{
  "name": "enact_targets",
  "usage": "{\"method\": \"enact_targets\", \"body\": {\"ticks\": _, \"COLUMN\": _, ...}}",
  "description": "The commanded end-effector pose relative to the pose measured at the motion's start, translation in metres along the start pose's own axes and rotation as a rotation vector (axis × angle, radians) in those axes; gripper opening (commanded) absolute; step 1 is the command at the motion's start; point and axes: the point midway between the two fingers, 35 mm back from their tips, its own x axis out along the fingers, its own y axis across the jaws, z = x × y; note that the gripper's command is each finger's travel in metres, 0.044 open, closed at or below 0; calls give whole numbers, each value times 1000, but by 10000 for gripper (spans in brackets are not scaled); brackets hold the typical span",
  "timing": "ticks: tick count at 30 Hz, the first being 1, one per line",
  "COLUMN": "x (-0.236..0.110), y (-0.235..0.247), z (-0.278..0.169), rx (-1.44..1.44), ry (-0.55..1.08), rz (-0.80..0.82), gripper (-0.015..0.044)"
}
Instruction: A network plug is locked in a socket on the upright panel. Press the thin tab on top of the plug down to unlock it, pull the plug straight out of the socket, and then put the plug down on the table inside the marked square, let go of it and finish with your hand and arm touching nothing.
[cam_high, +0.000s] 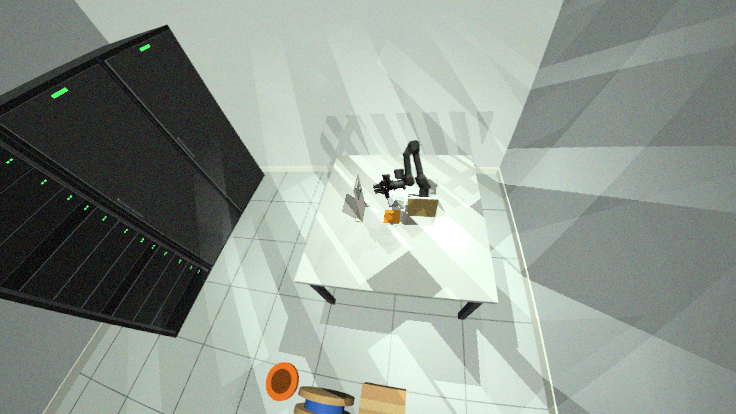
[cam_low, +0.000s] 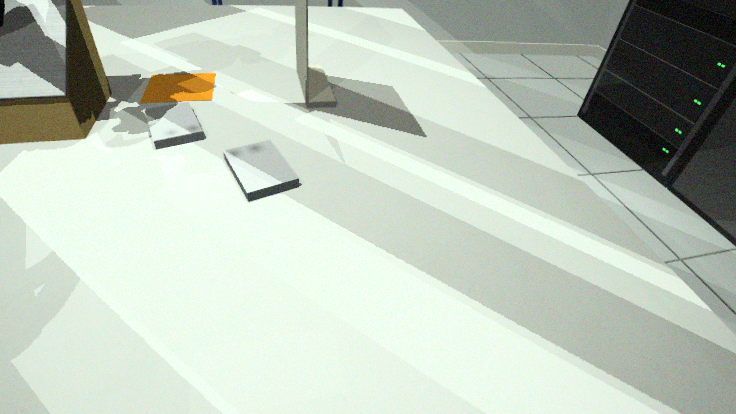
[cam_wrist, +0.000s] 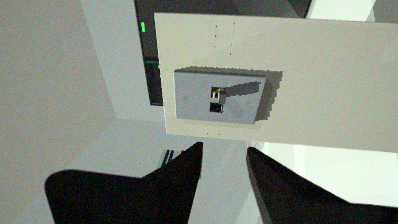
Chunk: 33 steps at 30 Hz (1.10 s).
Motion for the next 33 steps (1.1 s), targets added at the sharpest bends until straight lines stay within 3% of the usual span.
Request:
{"method": "enact_targets", "body": {"ticks": 1, "x": 20, "y": 1, "z": 6, "rx": -6, "ry": 3, "rz": 8, "gripper": 156}}
{"method": "enact_targets", "body": {"ticks": 33, "x": 70, "y": 2, "z": 20, "rx": -9, "ry": 3, "rz": 13, "gripper": 156}}
